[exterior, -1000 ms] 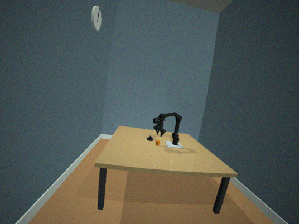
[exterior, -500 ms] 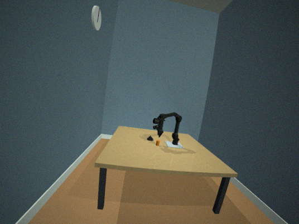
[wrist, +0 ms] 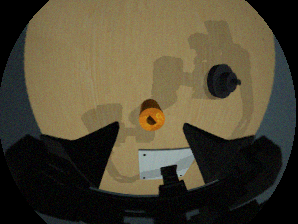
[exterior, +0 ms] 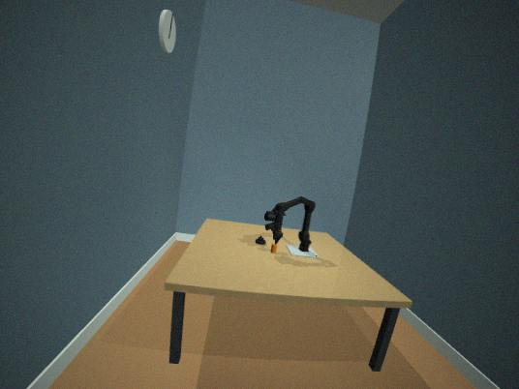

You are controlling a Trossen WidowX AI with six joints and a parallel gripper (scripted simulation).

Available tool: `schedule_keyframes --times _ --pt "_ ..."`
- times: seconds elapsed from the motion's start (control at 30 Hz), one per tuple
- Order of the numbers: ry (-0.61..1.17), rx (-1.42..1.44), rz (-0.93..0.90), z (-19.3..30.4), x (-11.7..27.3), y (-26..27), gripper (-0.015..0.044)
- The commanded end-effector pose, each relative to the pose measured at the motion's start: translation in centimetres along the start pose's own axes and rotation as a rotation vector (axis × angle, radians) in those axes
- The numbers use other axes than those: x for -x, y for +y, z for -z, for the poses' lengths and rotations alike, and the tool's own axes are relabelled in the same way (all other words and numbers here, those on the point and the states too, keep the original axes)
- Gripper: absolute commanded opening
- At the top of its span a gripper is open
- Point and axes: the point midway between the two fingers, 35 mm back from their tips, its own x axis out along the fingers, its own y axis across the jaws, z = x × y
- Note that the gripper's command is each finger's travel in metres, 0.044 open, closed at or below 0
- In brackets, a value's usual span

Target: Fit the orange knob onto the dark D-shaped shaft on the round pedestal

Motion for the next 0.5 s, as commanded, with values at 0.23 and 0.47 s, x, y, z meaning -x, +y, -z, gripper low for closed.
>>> schedule_keyframes --times 0.23,0.47 --pt "0.005 -0.006 0.006 0.0 -1.9 -0.1 0.0440" --pt "0.005 -0.006 0.006 0.0 -3.0 -0.1 0.0440"
